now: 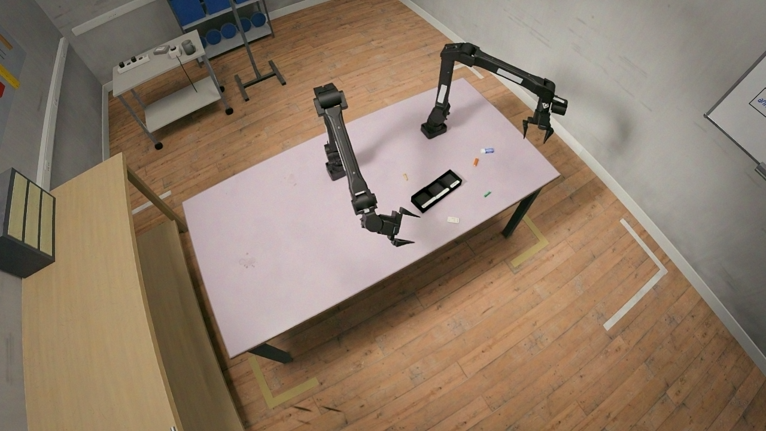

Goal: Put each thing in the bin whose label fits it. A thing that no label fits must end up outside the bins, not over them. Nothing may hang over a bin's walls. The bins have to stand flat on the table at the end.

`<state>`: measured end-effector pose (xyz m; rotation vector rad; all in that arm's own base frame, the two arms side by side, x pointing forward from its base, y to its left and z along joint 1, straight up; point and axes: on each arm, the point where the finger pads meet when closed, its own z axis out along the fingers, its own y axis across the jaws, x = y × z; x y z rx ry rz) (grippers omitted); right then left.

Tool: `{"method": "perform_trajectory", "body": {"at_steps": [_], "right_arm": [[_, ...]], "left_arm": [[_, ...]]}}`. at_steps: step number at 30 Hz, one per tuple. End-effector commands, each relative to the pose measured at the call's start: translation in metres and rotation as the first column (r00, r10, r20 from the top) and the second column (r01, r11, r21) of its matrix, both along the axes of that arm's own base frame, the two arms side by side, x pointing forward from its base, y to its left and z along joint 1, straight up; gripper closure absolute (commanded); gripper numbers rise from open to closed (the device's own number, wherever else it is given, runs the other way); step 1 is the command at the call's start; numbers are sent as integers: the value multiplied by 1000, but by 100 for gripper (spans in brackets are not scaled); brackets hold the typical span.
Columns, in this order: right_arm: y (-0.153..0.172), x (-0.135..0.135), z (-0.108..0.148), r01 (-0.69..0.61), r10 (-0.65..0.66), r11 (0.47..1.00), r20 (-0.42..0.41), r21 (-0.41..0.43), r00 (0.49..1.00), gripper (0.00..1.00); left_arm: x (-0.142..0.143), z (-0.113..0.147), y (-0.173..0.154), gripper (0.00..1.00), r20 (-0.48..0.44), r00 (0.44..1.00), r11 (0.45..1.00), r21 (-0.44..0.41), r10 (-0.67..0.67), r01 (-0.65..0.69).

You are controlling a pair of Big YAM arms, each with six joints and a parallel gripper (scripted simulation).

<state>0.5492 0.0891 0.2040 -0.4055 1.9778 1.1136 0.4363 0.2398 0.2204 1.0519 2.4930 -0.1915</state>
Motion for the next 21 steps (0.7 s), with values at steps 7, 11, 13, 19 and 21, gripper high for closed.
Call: {"method": "perform_trajectory", "body": {"at_steps": [7,11,13,19,21], "right_arm": [[0,1,5,0,0,1000,12,-1,1000,0],[0,1,5,0,0,1000,12,-1,1000,0],[0,1,5,0,0,1000,12,-1,1000,0],[0,1,5,0,0,1000,12,-1,1000,0],[0,1,5,0,0,1000,12,-1,1000,0]], "left_arm": [[1,20,0,0,10,1000,1000,7,0,0],[1,48,0,0,10,1000,1000,7,0,0],[1,56,0,0,10,1000,1000,7,0,0],[1,57,0,0,10,1000,1000,7,0,0],[1,57,0,0,10,1000,1000,7,0,0]]}}
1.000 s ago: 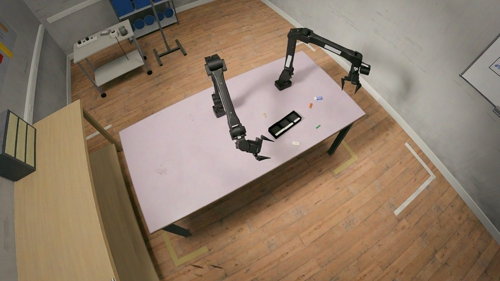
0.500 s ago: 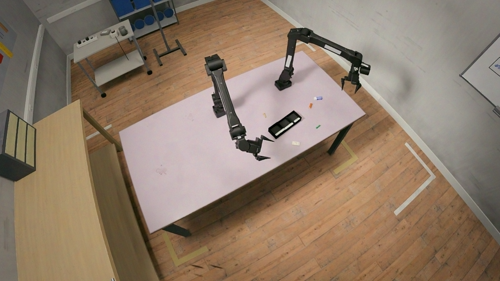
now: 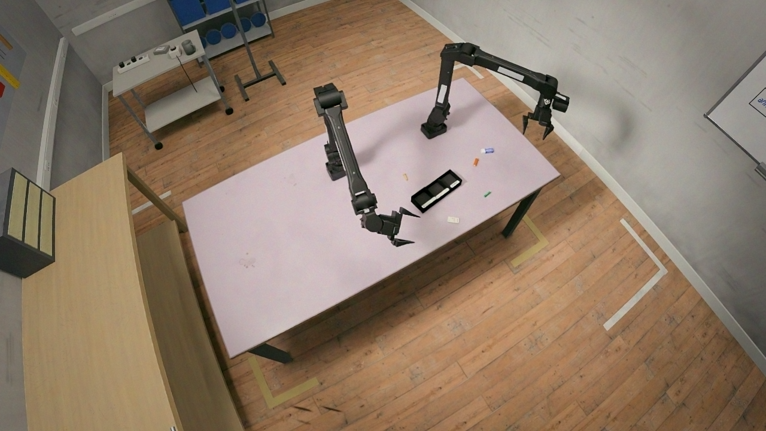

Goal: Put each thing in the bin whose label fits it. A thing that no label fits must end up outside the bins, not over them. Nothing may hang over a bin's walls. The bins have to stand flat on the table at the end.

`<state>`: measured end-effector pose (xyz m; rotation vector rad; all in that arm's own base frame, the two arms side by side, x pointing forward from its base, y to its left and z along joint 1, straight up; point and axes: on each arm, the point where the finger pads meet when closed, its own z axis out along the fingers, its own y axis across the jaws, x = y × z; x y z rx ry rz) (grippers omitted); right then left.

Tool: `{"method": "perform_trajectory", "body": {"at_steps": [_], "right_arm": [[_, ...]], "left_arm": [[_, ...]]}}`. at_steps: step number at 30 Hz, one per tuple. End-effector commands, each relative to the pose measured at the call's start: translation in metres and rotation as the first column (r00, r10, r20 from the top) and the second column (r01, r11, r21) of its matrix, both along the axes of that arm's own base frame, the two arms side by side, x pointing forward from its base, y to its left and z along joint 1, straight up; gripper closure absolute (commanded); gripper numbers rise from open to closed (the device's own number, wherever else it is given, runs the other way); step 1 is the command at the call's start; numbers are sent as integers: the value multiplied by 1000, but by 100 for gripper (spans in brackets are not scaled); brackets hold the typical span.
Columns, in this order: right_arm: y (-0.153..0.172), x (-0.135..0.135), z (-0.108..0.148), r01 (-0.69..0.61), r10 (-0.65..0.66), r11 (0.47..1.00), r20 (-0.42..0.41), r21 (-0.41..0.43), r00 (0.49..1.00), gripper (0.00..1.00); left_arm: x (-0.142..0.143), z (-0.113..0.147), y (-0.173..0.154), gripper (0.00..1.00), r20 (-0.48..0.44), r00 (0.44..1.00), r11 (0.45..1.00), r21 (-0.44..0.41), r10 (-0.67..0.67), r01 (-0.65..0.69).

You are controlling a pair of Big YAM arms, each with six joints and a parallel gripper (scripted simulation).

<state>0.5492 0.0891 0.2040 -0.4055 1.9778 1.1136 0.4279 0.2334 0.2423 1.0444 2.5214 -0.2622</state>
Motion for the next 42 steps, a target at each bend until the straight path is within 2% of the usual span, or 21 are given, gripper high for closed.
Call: {"method": "perform_trajectory", "body": {"at_steps": [1,21,32,42], "right_arm": [[0,1,5,0,0,1000,12,-1,1000,0],[0,1,5,0,0,1000,12,-1,1000,0],[0,1,5,0,0,1000,12,-1,1000,0],[0,1,5,0,0,1000,12,-1,1000,0]], "left_arm": [[9,35,7,0,56,998,999,43,-1,-2],[5,50,7,0,56,997,997,55,50,-53],[-3,71,6,0,58,991,990,71,121,-125],[-16,104,4,0,72,968,965,92,241,-247]]}}
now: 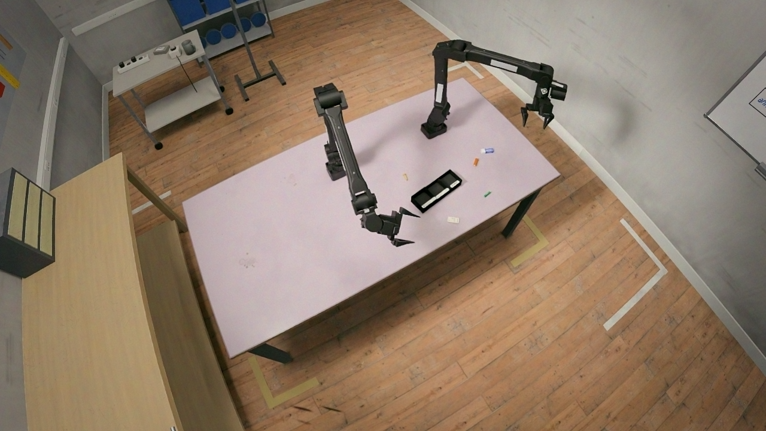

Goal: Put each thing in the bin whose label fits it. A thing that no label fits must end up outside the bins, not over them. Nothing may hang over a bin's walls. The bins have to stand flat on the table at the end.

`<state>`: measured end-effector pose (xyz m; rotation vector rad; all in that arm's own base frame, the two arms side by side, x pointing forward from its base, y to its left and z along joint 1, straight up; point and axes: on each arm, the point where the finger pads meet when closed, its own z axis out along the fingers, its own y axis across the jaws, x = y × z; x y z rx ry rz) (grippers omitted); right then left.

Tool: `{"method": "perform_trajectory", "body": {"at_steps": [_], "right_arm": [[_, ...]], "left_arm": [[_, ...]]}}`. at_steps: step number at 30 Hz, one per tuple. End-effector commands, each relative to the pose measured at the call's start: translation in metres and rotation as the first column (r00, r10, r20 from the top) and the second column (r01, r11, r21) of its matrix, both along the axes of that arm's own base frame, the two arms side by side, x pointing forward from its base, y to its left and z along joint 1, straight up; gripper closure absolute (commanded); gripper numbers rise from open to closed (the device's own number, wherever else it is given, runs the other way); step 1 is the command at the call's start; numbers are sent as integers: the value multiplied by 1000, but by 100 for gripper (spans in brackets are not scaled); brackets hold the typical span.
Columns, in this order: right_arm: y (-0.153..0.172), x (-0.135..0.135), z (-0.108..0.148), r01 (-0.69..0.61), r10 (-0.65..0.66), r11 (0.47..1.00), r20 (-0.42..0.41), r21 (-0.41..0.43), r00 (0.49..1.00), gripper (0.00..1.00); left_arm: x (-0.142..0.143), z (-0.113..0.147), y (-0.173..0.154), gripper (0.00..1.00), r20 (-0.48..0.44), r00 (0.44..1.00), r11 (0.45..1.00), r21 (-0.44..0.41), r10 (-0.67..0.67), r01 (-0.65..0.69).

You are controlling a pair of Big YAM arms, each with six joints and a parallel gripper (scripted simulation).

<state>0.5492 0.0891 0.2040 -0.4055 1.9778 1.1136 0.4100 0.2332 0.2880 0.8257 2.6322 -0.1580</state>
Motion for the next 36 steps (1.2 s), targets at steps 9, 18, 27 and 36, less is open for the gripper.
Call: {"method": "perform_trajectory", "body": {"at_steps": [9,18,27,36], "right_arm": [[0,1,5,0,0,1000,12,-1,1000,0],[0,1,5,0,0,1000,12,-1,1000,0],[0,1,5,0,0,1000,12,-1,1000,0],[0,1,5,0,0,1000,12,-1,1000,0]], "left_arm": [[-12,88,0,0,96,981,982,71,168,-175],[-35,130,-6,0,136,936,938,79,325,-337],[-56,164,-14,0,178,875,881,71,449,-467],[-88,205,-27,0,240,766,784,35,596,-620]]}}
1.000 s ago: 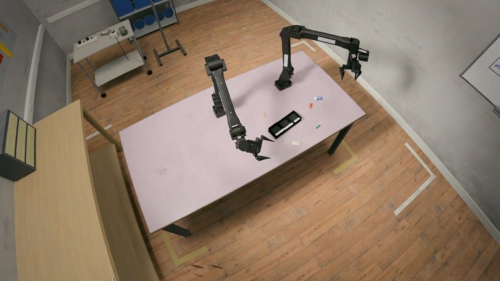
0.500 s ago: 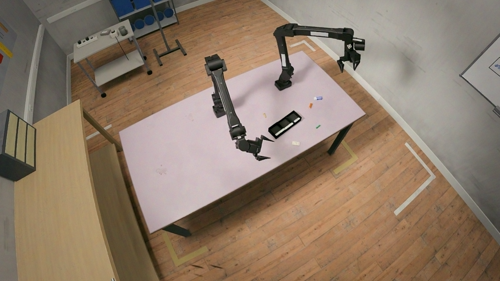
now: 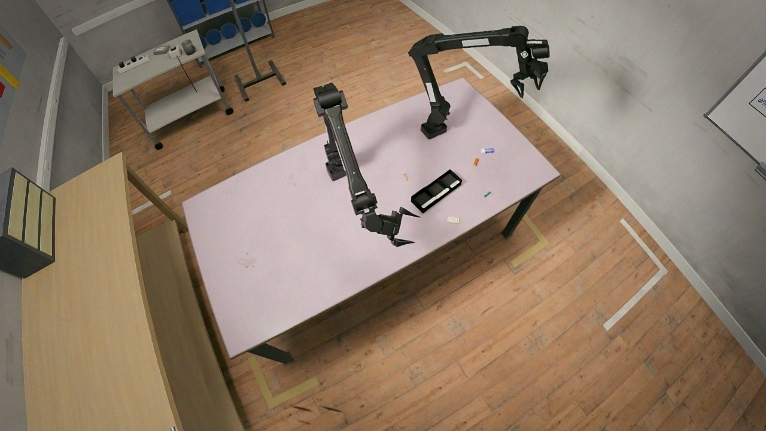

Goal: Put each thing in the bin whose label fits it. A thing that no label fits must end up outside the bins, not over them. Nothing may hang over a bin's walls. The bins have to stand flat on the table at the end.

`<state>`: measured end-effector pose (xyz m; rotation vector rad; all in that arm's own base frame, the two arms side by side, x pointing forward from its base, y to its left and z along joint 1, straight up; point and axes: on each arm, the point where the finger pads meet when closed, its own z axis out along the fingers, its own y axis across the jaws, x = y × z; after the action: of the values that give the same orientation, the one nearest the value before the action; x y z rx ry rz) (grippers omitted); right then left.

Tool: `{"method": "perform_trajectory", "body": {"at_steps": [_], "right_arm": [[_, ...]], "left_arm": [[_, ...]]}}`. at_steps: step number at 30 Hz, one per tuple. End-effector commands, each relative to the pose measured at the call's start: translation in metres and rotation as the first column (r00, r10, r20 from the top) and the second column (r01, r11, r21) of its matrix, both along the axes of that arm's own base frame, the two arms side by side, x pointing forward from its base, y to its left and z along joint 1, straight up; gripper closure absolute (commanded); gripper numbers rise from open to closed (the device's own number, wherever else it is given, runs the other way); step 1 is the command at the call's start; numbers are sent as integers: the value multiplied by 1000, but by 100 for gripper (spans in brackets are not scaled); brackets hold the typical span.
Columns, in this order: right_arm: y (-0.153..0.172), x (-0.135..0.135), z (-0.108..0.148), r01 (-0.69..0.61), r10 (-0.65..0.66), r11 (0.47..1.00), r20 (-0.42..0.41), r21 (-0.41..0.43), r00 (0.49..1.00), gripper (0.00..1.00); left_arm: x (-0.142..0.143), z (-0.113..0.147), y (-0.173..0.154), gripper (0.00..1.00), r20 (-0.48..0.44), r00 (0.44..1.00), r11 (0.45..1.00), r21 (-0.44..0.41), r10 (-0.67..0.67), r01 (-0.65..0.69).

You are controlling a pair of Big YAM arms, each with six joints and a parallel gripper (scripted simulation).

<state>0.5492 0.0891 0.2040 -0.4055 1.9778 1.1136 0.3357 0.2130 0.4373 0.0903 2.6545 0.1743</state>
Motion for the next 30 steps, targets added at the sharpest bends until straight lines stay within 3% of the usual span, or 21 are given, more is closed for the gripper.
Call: {"method": "perform_trajectory", "body": {"at_steps": [1,10,30], "right_arm": [[0,1,5,0,0,1000,12,-1,1000,0],[0,1,5,0,0,1000,12,-1,1000,0],[0,1,5,0,0,1000,12,-1,1000,0]], "left_arm": [[-18,60,-8,0,106,988,993,29,111,-114],[-44,89,-20,0,171,956,970,14,237,-243],[-104,141,-47,0,315,824,876,-65,472,-477]]}}
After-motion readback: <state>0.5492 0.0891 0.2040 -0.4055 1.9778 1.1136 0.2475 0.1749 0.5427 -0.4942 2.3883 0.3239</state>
